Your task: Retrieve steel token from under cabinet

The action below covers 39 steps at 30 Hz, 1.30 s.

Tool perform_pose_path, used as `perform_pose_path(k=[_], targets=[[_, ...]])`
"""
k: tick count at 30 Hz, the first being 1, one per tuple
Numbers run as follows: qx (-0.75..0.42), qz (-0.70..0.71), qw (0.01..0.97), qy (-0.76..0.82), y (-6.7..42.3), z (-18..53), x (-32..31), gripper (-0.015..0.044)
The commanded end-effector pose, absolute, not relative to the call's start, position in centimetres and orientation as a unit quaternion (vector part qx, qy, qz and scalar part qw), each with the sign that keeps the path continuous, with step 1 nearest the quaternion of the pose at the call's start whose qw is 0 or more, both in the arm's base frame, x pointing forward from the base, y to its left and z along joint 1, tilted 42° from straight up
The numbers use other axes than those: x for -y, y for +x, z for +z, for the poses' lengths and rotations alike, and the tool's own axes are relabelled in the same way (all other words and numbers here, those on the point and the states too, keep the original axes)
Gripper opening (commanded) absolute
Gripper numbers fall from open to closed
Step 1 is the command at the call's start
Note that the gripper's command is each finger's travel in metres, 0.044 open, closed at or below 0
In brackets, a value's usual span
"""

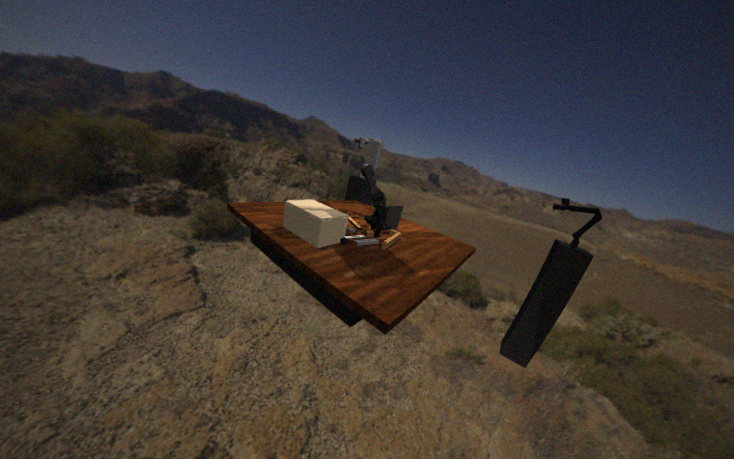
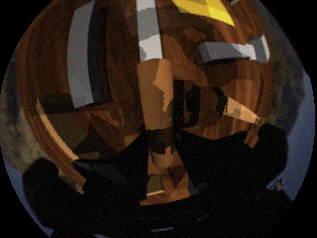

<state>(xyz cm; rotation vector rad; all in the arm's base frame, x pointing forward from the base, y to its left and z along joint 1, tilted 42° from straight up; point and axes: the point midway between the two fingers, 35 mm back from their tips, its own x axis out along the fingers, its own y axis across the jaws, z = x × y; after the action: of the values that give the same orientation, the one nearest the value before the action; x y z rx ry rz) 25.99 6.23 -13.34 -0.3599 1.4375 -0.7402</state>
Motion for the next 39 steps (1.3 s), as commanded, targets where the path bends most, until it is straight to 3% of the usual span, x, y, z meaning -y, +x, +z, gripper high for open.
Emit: perform_pose_path(k=[1,39], targets=[[-0.641,-0.330,0.674,-0.162,24.8,-13.5,-6.4,0.0000],[-0.654,-0.304,0.667,-0.189,23.4,-12.2,-5.5,0.0000]])
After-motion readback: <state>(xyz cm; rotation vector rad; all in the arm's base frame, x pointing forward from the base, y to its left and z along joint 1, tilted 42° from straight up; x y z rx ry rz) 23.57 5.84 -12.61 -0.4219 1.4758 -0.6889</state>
